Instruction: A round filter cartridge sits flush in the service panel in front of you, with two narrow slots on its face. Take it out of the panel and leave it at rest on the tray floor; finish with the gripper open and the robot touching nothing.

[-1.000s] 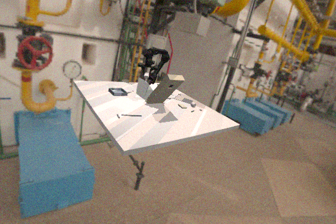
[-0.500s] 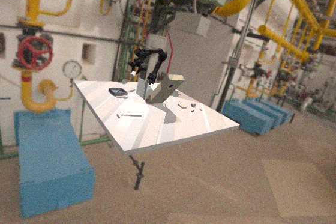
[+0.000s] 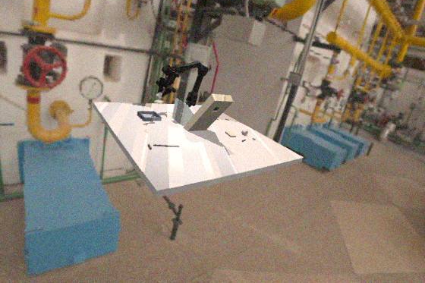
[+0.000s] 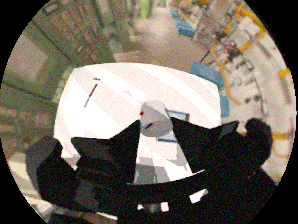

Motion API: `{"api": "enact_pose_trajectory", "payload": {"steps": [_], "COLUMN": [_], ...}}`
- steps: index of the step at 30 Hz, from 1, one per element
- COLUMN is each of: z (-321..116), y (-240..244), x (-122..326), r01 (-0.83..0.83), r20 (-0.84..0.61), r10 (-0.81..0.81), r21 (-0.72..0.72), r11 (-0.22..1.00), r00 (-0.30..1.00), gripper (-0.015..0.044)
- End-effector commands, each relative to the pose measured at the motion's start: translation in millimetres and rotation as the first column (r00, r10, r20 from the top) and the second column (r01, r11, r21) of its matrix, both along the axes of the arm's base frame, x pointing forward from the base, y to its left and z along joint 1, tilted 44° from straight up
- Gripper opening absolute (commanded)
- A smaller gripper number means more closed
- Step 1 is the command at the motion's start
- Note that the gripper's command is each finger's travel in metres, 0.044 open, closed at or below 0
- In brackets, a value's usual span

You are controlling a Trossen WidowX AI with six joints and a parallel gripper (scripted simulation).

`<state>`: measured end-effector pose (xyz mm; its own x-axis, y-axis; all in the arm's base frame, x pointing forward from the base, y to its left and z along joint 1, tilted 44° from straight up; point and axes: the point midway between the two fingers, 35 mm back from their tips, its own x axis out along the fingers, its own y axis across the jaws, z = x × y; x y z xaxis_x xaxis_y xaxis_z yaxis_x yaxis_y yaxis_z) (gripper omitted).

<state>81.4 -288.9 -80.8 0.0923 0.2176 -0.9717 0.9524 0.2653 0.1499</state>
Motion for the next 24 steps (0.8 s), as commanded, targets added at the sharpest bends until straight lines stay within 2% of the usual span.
{"api": "enact_pose_trajectory", "payload": {"steps": [1,15,24], "z": [-18,-72,-88], "y": [6,57,71], "x": [-25,-115,-120], "r01": [0.066,0.311,0.322], "r20": [-0.059,-0.284,-0.294], "r10": [-0.067,-0.315,-0.326], "r21": [-0.006,-0.061,-0.064], "r11": [0.998,0.948,0.945], "r00": [0.996,0.906,0.899], "gripper": [0.0,0.0,0.0]}}
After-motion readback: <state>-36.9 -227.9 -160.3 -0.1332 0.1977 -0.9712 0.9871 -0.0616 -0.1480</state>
